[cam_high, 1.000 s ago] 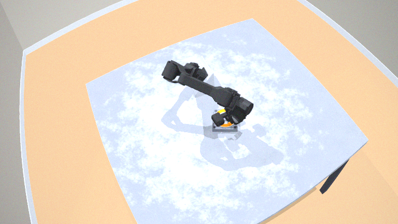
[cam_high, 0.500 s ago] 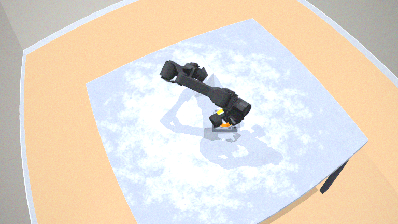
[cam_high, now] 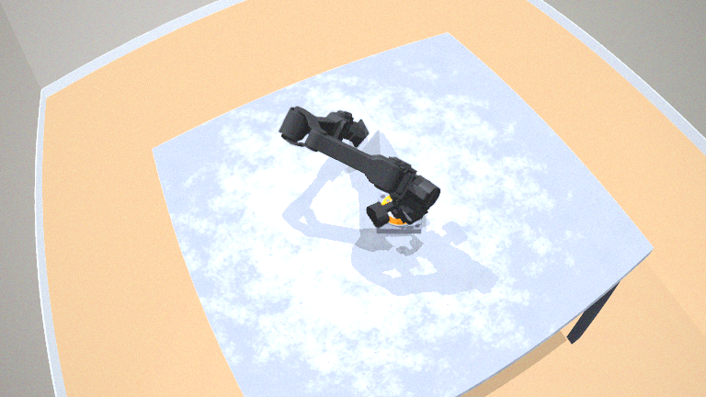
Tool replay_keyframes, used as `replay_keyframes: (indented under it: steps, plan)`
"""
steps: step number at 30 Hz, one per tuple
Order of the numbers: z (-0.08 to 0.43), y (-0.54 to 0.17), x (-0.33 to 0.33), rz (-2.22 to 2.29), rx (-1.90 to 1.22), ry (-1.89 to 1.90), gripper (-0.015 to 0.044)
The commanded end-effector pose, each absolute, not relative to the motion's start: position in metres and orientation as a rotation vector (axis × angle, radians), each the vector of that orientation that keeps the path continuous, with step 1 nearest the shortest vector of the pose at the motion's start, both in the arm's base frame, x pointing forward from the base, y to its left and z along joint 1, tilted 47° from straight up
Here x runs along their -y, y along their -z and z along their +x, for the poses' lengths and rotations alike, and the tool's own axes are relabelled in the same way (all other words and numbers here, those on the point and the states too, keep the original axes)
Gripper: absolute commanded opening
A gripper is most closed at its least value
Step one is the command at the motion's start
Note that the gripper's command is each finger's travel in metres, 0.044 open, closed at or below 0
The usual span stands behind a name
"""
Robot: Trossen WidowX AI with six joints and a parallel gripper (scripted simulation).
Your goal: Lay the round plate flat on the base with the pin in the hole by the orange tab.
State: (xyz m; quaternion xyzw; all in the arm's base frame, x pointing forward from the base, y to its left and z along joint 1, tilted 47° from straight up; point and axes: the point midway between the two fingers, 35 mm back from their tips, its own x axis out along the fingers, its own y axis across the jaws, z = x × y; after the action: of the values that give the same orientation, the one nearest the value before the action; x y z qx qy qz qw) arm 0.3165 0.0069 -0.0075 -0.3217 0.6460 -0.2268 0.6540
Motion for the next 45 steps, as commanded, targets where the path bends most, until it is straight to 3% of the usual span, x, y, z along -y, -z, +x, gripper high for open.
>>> replay_keyframes:
  steps: [1,45]
  plan:
    - [0.313,0.004,0.000,-0.741,-1.473,0.520,0.0000]
    - [0.280,-0.019,0.020,-0.743,-1.474,0.520,0.0000]
